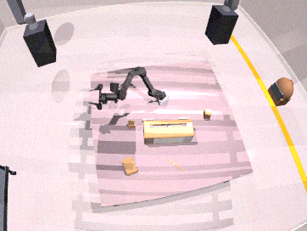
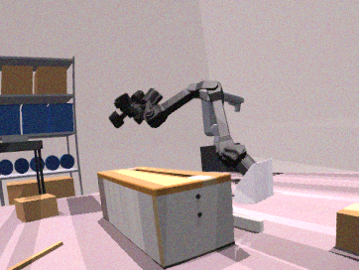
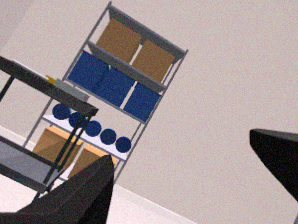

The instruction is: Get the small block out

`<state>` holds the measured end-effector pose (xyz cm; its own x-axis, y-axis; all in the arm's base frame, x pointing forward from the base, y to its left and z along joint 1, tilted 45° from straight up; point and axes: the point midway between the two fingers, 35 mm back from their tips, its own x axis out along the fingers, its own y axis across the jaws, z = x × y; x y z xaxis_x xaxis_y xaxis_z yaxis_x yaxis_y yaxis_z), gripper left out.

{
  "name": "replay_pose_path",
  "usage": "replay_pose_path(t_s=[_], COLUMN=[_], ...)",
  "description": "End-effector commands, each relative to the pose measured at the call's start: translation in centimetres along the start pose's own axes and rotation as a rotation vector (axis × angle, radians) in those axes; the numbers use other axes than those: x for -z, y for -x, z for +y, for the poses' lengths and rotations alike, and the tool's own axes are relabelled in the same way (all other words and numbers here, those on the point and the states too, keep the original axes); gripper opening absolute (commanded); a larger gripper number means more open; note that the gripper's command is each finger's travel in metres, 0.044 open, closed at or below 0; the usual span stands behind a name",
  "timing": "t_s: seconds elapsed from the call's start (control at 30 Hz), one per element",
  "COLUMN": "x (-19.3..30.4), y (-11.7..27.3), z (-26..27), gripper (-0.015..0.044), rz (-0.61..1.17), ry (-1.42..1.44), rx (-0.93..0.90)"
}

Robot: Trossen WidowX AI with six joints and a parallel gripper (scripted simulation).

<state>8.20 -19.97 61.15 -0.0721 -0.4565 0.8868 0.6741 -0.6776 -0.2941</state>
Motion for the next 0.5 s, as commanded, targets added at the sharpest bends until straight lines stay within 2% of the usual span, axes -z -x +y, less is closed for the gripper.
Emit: replay_pose_path(t_s=[0.0,0.1,0.23,0.47], x=[0.0,-0.5,-2.1,-5.9], y=[0.0,0.3,2.1,8.5], z=[0.2,3.1,9.6,19.1], gripper=[0.04,0.04,0.04,0.04], rz=[0.0,0.011,0.072,0.304], ry=[-0.009,-0.139,-0.432,-0.874], rx=[-0.007,-0.114,-0.359,-0.762])
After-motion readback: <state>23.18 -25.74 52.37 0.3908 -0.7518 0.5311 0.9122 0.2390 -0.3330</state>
